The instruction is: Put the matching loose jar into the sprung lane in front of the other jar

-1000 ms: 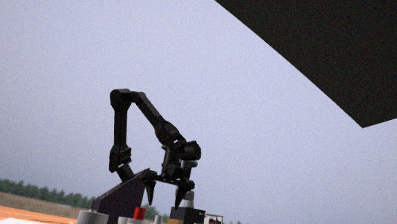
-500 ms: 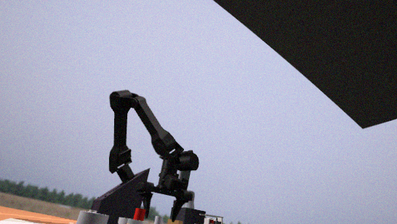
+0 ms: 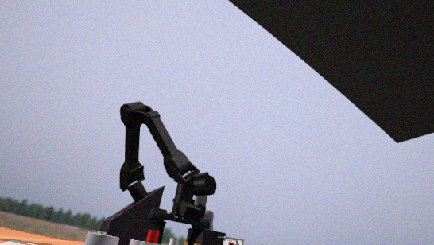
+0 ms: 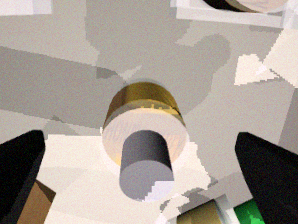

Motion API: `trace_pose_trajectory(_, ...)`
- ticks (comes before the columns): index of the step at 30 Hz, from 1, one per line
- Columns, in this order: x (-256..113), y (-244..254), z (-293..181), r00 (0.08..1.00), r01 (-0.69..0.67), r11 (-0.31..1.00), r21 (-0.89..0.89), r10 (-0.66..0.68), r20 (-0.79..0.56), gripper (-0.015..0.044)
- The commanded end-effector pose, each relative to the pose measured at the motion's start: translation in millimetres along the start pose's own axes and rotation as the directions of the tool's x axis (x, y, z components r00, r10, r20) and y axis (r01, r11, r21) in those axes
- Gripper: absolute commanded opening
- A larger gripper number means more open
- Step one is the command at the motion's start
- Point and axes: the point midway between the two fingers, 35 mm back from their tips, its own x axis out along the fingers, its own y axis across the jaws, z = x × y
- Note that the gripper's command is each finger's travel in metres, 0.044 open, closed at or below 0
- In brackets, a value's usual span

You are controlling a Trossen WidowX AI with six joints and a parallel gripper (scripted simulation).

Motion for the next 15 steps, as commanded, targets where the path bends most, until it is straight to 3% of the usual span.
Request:
trace_pose_trajectory(1, 8.0, -0.9, -1.9, 1.0, 0.005, 1.0, -0.008, -0.006, -0.003, 0.044)
trace_pose_trajectory(6, 13.4, -1.3, -2.3, 1.0, 0.006, 1.0, -0.008, -0.006, -0.003, 0.044)
trace_pose_trajectory(15, 13.4, -1.3, -2.3, 1.0, 0.006, 1.0, -0.008, -0.006, -0.003, 0.0204)
